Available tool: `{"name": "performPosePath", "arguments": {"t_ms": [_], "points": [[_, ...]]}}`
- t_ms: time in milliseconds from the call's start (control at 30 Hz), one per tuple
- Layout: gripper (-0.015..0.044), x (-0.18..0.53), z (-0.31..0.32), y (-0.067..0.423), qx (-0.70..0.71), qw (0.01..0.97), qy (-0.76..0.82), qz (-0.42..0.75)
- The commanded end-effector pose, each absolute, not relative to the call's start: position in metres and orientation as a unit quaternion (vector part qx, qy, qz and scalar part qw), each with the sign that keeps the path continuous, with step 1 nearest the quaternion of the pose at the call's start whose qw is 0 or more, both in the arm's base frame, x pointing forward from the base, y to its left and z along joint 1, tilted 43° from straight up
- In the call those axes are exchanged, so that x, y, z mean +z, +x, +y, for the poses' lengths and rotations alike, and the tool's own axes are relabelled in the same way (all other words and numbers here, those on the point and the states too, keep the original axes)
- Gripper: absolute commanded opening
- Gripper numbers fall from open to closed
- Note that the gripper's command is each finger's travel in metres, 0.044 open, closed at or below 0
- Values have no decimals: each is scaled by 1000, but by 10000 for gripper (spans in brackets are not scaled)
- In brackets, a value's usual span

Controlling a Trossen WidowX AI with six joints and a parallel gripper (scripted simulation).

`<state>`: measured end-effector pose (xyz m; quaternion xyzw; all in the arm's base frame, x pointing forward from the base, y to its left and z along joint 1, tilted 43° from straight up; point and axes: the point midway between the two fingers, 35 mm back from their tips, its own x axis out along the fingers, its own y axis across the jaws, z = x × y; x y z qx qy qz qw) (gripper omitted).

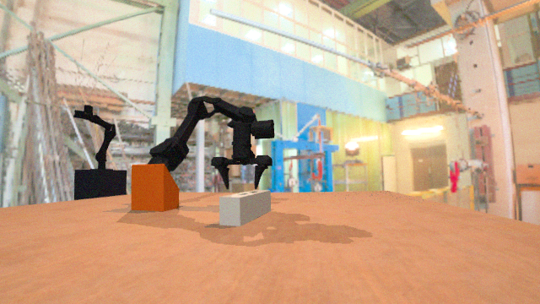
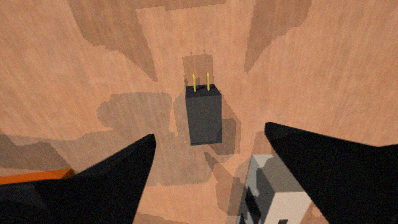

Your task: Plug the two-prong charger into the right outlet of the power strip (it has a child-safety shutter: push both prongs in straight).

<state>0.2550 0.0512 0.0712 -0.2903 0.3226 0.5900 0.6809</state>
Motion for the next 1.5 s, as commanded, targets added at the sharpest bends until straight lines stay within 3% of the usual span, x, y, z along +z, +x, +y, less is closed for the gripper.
{"name": "performPosePath", "arguments": {"t_ms": [0, 900, 1300, 1467], "points": [[440, 65, 56, 254, 591, 681, -285, 324], [440, 37, 84, 257, 592, 682, -284, 323], [125, 40, 82, 259, 591, 681, -289, 321], [92, 40, 82, 259, 591, 681, -289, 321]]}}
